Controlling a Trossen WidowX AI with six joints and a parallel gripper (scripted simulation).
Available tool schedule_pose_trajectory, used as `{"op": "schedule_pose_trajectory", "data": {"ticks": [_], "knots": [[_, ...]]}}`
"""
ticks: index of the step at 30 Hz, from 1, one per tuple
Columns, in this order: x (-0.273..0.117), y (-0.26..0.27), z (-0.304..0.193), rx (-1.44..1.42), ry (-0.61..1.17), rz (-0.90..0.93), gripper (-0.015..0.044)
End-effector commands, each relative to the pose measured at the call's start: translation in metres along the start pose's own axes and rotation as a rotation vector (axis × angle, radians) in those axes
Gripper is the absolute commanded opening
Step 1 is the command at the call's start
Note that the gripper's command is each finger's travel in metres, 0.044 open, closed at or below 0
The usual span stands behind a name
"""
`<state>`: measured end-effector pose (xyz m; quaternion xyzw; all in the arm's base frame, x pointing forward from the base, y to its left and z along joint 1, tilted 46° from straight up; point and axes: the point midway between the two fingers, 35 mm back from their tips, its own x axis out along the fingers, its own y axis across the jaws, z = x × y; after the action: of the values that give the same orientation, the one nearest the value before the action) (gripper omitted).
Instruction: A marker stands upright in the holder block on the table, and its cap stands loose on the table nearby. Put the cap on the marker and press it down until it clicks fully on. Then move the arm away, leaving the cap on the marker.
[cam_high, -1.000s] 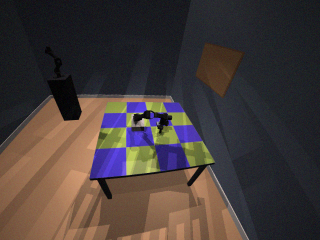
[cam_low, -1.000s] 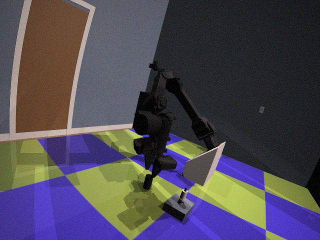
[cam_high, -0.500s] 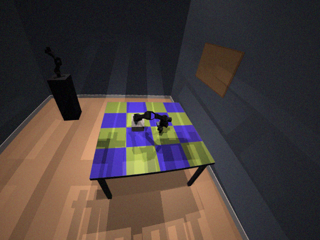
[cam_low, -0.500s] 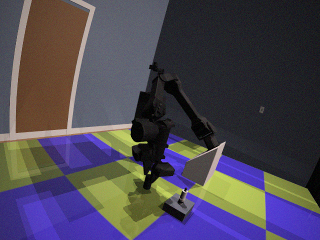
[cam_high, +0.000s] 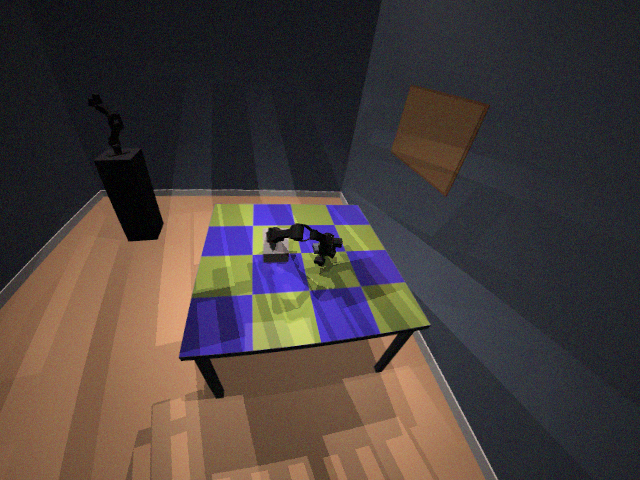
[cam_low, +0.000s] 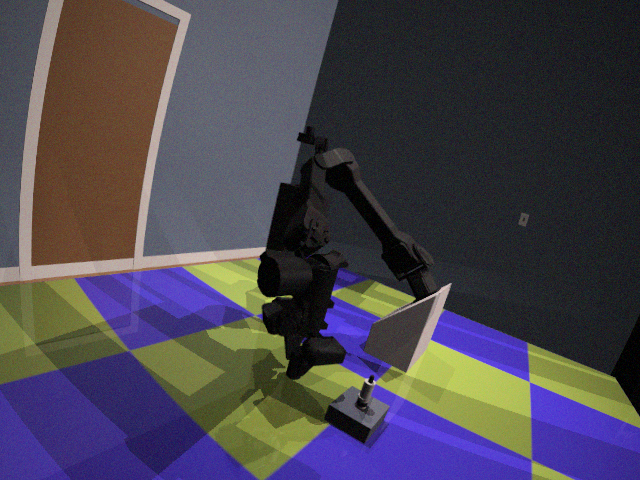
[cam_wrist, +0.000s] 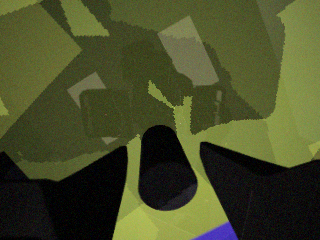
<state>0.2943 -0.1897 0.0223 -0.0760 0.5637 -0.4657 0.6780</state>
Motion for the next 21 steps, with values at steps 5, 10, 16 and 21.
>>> {"op": "schedule_pose_trajectory", "data": {"ticks": [5, 10, 16, 21], "knots": [[0.002, 0.001, -0.001, -0.006, 0.002, 0.004, 0.0124], [0.002, 0.001, -0.001, -0.006, 0.002, 0.004, 0.009], [-0.005, 0.001, 0.0, -0.006, 0.003, 0.005, 0.0], [-0.018, 0.002, 0.0, -0.006, 0.004, 0.007, 0.0]]}}
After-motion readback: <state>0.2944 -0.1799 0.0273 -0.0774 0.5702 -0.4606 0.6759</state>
